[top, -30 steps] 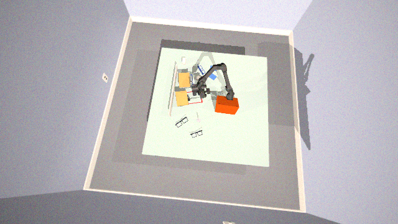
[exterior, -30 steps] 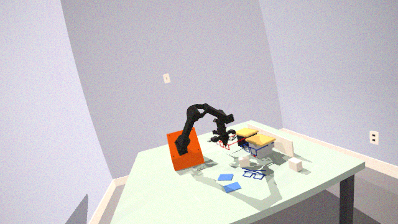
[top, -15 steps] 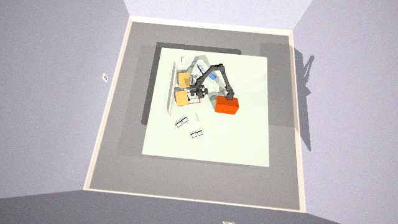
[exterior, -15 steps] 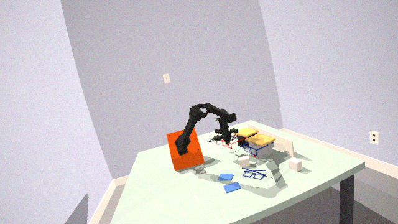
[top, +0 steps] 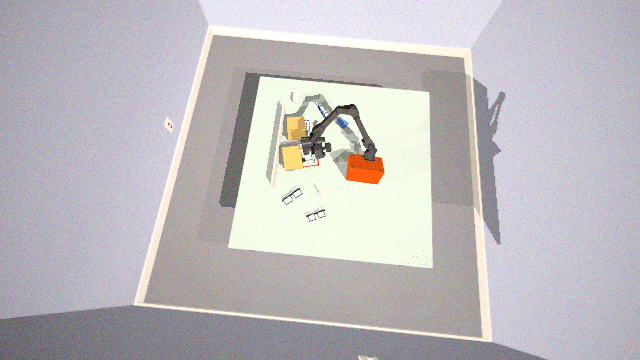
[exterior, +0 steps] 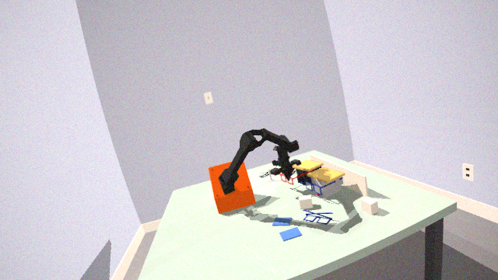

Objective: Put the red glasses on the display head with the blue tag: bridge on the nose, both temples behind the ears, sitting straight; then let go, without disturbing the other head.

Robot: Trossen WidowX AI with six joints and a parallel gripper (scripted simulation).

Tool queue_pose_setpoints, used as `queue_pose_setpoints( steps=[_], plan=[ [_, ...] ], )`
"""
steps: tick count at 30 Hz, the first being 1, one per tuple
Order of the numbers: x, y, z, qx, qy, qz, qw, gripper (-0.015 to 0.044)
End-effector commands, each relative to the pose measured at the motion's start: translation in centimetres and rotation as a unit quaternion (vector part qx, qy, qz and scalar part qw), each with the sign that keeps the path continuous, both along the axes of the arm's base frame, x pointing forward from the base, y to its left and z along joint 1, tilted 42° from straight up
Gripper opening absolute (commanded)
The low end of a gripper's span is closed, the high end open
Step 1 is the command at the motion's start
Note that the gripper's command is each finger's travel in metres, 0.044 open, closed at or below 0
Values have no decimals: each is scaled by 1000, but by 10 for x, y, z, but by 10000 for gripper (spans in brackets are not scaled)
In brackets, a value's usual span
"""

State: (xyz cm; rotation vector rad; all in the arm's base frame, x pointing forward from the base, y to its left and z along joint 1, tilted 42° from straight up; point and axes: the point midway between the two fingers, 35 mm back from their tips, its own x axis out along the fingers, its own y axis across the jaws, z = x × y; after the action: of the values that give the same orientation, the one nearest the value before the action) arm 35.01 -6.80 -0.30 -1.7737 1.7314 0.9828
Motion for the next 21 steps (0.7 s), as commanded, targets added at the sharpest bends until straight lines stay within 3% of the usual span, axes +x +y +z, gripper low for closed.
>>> queue_pose_setpoints(
  steps=[1,21],
  plan=[
    [8,0,-1,-2,2,2,1000,0],
    [37,2,-6,-2,1,2,1000,0]
  ],
)
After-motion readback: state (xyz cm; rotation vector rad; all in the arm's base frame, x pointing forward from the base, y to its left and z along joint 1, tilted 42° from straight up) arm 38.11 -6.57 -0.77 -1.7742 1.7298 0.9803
